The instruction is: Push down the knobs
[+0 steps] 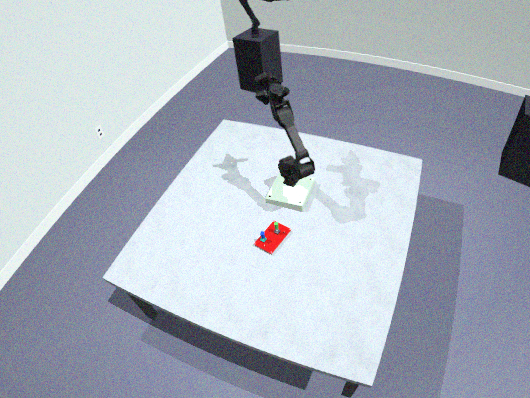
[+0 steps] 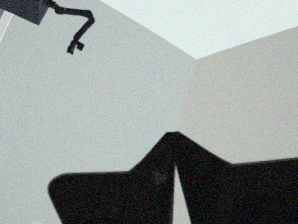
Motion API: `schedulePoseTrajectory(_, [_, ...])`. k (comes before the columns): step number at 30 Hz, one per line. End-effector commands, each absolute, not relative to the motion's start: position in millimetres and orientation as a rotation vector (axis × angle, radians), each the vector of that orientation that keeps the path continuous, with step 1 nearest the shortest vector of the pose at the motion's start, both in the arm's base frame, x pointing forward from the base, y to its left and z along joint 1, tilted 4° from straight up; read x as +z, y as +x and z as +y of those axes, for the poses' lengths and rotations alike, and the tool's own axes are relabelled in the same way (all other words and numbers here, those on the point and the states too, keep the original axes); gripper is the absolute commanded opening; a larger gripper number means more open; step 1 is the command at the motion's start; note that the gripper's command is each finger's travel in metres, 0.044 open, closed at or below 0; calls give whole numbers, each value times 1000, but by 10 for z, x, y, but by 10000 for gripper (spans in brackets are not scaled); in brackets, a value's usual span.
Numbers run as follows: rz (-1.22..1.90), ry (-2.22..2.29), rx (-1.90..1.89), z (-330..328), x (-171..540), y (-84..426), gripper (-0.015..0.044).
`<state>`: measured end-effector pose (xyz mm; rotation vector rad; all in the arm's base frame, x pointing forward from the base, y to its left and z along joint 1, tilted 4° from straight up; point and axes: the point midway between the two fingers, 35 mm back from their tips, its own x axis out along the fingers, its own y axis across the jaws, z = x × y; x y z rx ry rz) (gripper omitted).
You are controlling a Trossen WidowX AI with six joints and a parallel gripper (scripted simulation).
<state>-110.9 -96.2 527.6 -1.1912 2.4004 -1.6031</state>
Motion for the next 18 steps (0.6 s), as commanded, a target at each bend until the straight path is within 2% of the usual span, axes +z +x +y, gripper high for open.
schedulePoseTrajectory(1, [2254, -1205, -1597, -1177, 5196, -1112, 0])
schedulePoseTrajectory(18, [1633, -1152, -1482, -2066, 4774, -740, 0])
